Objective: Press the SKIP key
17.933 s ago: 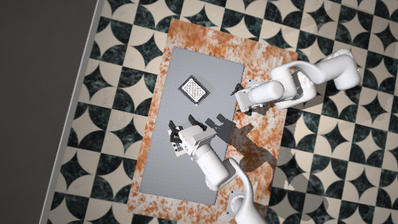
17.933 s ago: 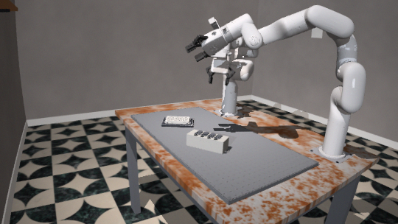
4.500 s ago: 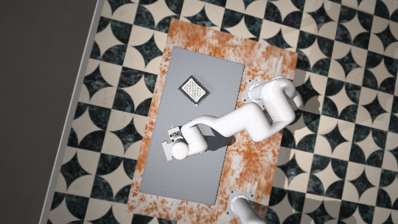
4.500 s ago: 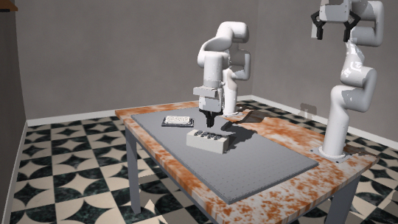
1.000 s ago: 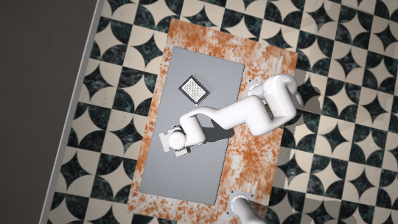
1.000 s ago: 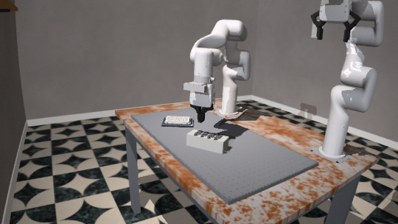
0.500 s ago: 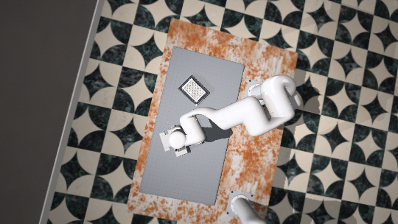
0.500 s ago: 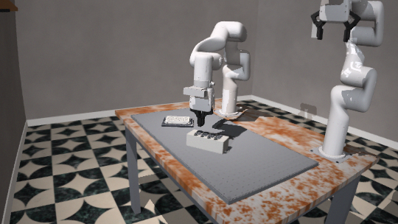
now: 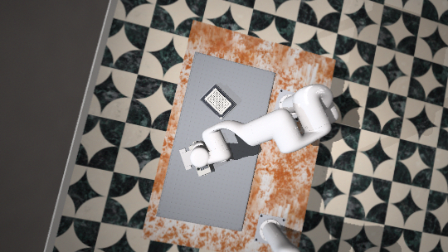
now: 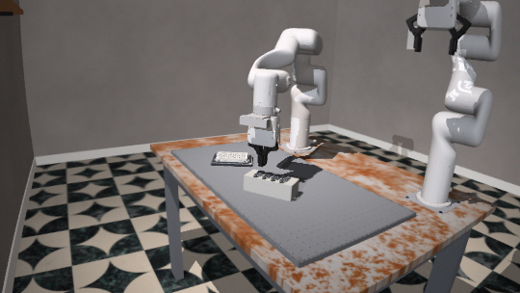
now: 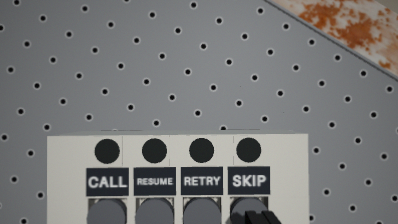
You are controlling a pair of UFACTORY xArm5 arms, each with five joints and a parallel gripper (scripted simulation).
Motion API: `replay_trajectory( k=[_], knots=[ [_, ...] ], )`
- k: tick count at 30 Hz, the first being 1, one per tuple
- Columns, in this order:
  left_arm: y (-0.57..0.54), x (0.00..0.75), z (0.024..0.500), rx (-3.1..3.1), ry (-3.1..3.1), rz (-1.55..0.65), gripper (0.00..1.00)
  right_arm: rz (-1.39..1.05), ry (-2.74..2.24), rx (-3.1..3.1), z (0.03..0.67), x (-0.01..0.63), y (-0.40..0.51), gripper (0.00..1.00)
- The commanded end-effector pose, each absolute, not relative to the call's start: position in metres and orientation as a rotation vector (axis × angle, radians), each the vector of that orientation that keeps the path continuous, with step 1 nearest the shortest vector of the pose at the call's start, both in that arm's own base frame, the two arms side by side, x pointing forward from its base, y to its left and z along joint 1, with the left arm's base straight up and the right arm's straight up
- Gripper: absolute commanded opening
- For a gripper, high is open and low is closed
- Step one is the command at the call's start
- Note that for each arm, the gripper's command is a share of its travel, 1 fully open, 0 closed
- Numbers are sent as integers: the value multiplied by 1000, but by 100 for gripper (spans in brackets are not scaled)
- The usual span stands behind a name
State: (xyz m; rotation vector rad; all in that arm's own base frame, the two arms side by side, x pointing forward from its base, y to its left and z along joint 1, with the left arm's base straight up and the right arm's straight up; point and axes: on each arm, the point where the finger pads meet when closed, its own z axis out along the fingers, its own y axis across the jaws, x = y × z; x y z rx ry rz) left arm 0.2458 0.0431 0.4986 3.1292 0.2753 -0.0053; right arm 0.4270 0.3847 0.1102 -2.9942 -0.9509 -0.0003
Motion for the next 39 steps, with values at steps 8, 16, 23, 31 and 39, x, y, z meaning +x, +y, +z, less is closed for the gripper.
replay_trajectory(
  k=[8,16,23,31,39],
  knots=[
    [43,246,500,3130,275,0,100,-7,-950,-2992,106,428,386,0],
    [43,246,500,3130,275,0,100,-7,-950,-2992,102,428,386,0],
    [43,246,500,3130,275,0,100,-7,-950,-2992,97,428,386,0],
    [43,246,500,3130,275,0,100,-7,-950,-2992,96,428,386,0],
    [43,246,500,3130,275,0,100,-7,-950,-2992,95,428,386,0]
  ],
)
